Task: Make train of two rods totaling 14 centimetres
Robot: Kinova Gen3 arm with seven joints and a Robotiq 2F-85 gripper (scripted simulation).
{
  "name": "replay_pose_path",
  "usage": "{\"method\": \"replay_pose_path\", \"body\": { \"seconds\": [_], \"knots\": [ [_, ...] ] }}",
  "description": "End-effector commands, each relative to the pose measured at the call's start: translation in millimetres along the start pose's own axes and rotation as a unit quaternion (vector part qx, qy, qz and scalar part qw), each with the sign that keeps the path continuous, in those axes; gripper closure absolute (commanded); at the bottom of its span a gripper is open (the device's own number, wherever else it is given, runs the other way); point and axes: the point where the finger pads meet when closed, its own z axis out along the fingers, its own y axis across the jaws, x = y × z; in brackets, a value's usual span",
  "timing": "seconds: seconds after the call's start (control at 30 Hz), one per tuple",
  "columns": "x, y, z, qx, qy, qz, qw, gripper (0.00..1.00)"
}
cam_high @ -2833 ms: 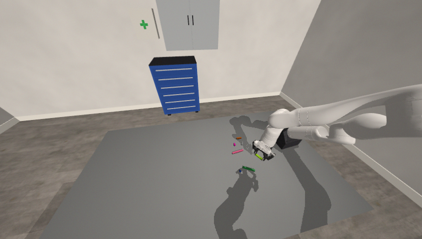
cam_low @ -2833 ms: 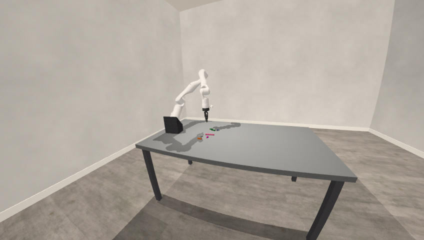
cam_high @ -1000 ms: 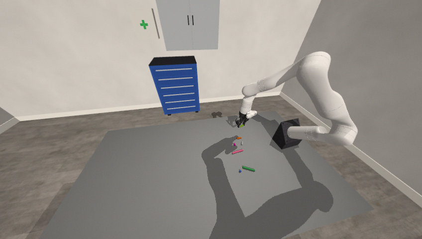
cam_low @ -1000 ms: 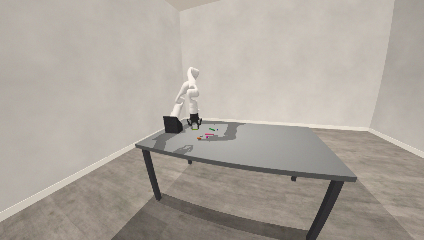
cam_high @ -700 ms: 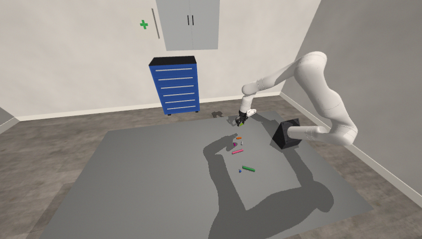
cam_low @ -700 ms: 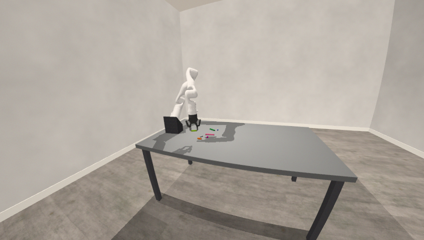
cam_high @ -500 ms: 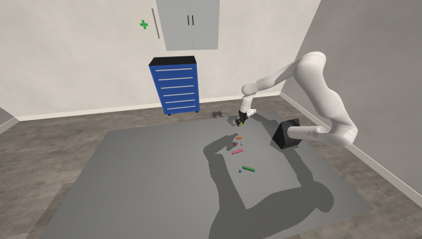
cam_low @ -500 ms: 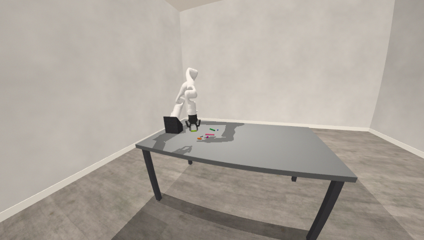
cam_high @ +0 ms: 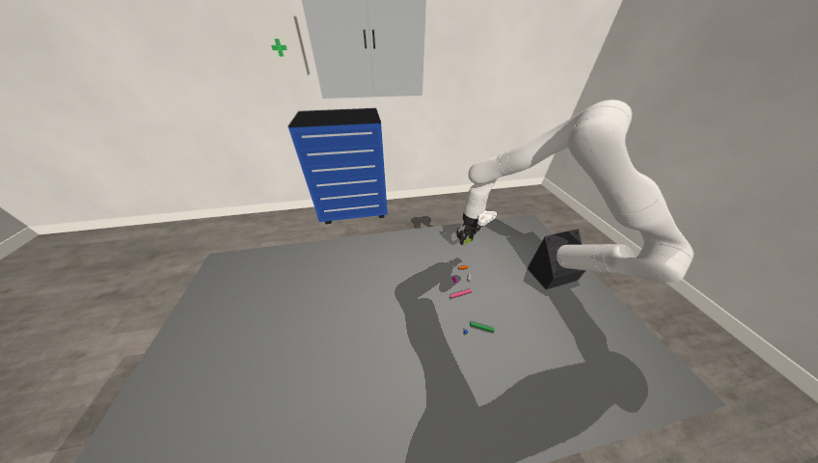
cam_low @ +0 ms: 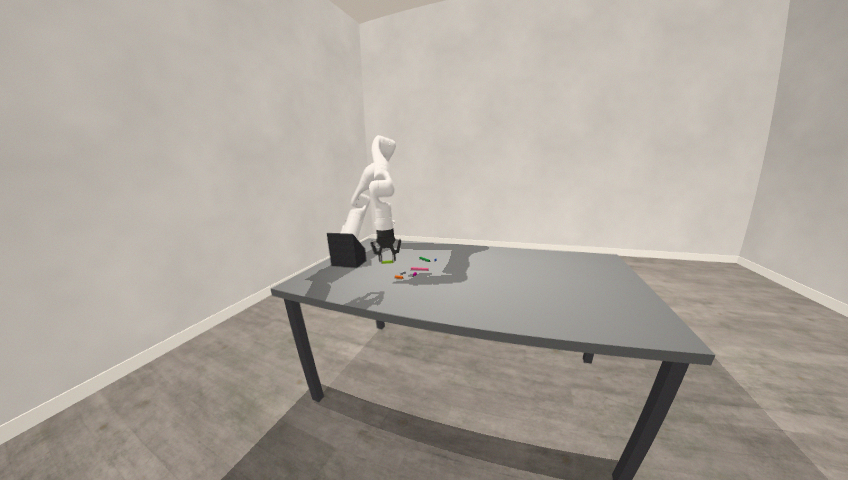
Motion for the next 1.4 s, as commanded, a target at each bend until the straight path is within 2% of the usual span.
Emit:
{"method": "replay_pose_path", "body": {
  "seconds": [0.0,0.33,0.4,0.87,1.1,1.37],
  "knots": [
    [-3.2,0.7,1.6,-0.001,-0.003,-0.006,1.000,0.51],
    [-0.8,2.1,28.1,-0.002,0.000,-0.005,1.000,0.51],
    [-0.8,2.1,28.1,-0.002,0.000,-0.005,1.000,0.51],
    [-3.0,0.3,81.9,0.000,-0.001,-0.003,1.000,0.51],
    [-1.8,0.6,88.4,0.000,0.001,-0.003,1.000,0.51],
    [-0.7,1.5,87.6,-0.001,0.003,-0.004,1.000,0.51]
  ]
}}
